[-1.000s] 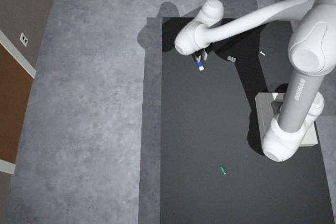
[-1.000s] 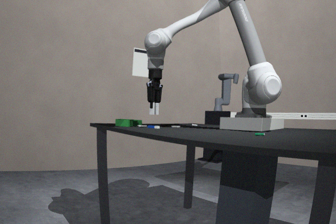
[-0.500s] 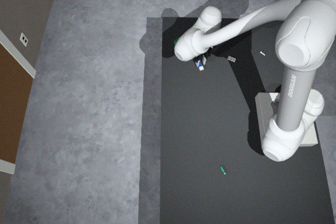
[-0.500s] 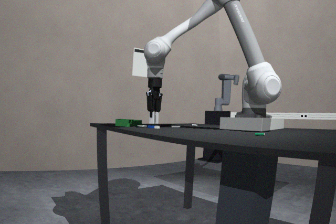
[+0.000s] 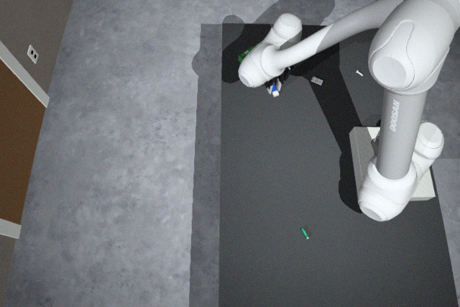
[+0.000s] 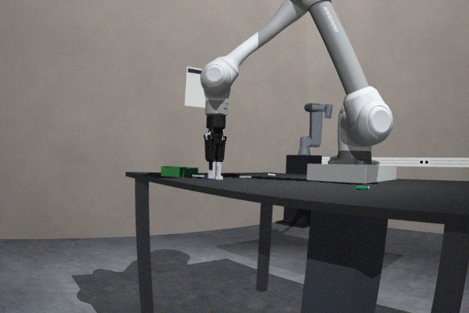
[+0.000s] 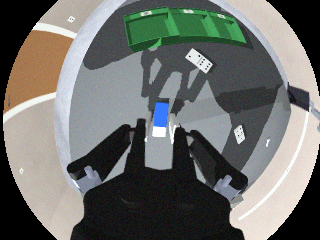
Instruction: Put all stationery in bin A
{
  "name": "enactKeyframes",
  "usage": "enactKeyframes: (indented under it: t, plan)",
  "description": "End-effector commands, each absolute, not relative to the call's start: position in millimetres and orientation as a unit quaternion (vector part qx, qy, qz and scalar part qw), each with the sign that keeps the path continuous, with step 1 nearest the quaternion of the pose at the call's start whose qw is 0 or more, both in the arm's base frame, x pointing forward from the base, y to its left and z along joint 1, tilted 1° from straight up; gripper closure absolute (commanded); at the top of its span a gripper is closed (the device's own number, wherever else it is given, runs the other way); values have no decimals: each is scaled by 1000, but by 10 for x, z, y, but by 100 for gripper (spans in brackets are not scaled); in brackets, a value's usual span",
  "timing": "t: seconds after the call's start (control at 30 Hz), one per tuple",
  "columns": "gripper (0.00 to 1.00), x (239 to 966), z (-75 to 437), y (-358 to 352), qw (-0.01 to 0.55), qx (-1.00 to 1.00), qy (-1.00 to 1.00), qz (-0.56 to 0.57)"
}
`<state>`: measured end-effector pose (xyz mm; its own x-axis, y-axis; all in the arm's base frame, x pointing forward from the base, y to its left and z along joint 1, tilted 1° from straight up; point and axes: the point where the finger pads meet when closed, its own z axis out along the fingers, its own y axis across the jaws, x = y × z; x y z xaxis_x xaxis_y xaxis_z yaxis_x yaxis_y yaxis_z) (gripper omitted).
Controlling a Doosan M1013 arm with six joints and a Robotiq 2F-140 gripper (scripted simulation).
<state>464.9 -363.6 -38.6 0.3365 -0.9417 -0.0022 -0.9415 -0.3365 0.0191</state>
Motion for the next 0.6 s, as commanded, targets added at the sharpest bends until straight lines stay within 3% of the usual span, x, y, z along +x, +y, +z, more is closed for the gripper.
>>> enactKeyframes:
  t: [0.0, 0.3, 0.33, 0.57]
  plan:
    - [69, 4654, -385, -3639, 7, 817, -576, -6]
    - [69, 4653, -385, -3639, 7, 817, -576, -6]
    - [80, 4654, -385, -3639, 7, 817, -576, -6]
    - [80, 4654, -384, -3639, 7, 817, -576, -6]
